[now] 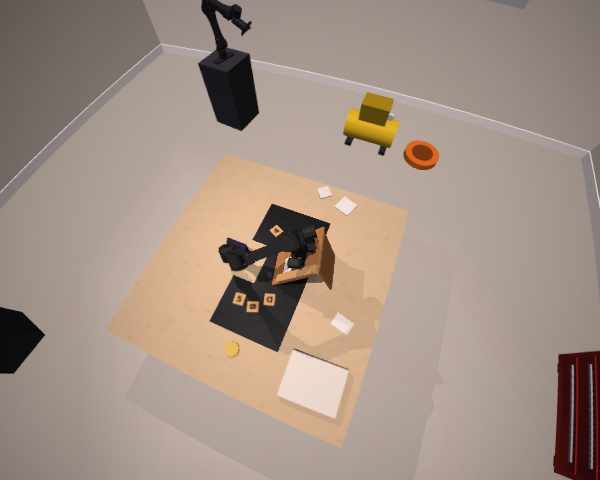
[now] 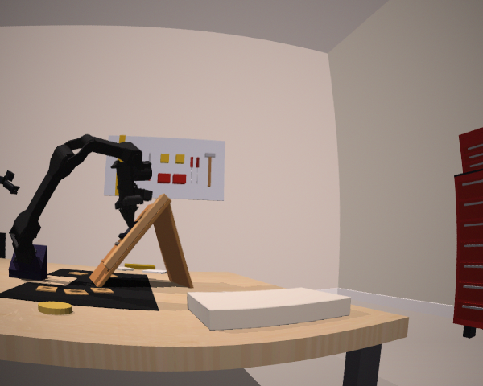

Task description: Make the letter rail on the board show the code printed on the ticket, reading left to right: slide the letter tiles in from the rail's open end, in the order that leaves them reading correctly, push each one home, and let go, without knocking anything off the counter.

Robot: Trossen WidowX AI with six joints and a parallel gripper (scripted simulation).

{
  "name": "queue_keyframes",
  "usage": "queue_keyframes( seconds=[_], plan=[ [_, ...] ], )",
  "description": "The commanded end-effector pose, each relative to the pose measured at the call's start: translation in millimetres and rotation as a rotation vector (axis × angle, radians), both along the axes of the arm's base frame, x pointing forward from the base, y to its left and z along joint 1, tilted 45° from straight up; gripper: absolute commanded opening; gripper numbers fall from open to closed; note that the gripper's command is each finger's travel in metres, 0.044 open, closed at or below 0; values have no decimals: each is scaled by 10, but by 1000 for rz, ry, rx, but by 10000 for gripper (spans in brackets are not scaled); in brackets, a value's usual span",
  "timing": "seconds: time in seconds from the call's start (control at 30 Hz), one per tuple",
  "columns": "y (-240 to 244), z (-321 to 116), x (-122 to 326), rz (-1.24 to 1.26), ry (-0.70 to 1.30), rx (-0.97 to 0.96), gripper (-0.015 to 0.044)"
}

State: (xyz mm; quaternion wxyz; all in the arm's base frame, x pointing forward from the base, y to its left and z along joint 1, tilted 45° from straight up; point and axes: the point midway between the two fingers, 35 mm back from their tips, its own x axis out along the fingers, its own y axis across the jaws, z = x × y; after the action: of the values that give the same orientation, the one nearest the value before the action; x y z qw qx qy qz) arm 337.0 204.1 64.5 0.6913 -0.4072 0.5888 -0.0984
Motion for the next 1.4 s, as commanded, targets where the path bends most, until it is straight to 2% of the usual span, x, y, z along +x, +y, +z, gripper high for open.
queue_keyframes(
  seconds=[0.0, 1.0, 1.1, 1.37],
  plan=[
    [-21, 11, 13, 2, -1, -6, 0],
    [46, 174, -246, 2, 2, -6, 0],
    [142, 286, -302, 143, 64, -14, 79],
    [490, 835, -766, 891, 364, -139, 289]
  ],
)
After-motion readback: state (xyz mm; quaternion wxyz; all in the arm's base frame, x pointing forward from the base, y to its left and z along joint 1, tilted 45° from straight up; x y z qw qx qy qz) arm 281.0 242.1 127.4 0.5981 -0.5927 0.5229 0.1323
